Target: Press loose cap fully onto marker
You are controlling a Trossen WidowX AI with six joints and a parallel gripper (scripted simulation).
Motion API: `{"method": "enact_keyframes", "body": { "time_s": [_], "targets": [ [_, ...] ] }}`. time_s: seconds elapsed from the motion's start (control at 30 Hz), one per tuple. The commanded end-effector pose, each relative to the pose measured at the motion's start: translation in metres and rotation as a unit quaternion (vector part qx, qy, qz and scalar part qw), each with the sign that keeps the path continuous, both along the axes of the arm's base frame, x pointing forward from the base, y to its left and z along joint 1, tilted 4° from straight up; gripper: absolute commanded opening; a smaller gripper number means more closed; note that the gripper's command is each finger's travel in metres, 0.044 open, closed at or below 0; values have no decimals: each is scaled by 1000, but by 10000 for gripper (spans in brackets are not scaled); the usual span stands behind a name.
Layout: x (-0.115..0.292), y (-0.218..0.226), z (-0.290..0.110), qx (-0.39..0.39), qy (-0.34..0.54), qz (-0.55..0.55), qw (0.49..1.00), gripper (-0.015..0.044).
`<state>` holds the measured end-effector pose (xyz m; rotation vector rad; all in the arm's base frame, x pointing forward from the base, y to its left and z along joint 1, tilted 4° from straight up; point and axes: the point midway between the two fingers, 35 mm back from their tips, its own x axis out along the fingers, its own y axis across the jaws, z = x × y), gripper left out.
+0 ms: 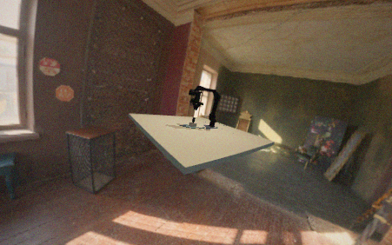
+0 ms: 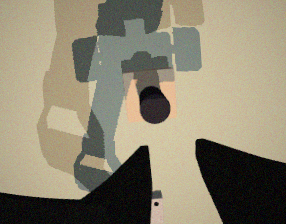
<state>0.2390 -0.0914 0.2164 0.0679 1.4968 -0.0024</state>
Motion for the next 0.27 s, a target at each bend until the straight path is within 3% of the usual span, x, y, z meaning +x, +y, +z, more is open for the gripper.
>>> {"method": "enact_keyframes", "body": {
  "time_s": [0.0,0.23],
  "targets": [
    [0,0,2,-1,-2,2,1000,236],
    [0,0,2,-1,-2,2,1000,420]
  ]
}}
